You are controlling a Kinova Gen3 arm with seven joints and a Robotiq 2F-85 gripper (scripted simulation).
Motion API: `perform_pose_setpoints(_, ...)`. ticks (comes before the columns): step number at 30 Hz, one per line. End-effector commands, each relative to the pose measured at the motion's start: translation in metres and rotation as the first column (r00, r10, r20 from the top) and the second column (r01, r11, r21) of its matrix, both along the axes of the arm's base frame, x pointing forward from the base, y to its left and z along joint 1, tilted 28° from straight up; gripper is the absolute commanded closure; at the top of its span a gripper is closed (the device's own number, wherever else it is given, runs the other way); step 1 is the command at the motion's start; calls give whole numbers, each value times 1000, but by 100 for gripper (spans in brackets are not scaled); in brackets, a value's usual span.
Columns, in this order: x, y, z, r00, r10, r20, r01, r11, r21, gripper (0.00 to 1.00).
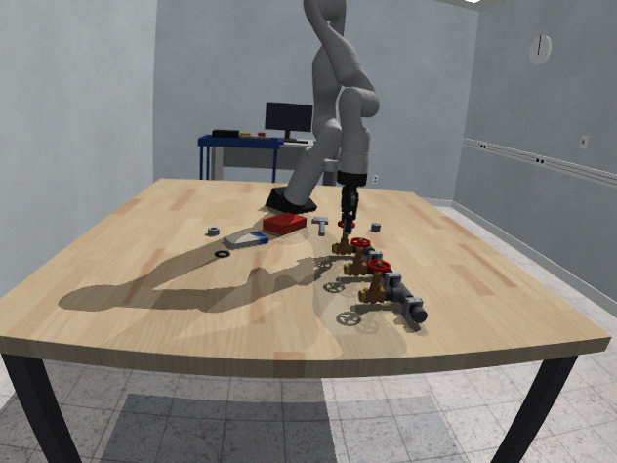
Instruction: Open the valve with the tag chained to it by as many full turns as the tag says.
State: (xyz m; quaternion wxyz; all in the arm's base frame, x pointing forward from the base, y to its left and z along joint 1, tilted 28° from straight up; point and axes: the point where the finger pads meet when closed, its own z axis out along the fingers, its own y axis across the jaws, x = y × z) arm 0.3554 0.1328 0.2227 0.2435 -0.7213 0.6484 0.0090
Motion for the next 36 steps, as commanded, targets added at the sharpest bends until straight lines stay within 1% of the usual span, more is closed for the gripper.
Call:
perform_pose_setpoints(1,0,0,0,1000,0,1,0,1000,0,0)
perform_pose_setpoints(27,0,0,0,1000,-4,-1,4,1000,1,0)
perform_pose_setpoints(36,0,0,0,998,-61,-25,62,998,21,0)
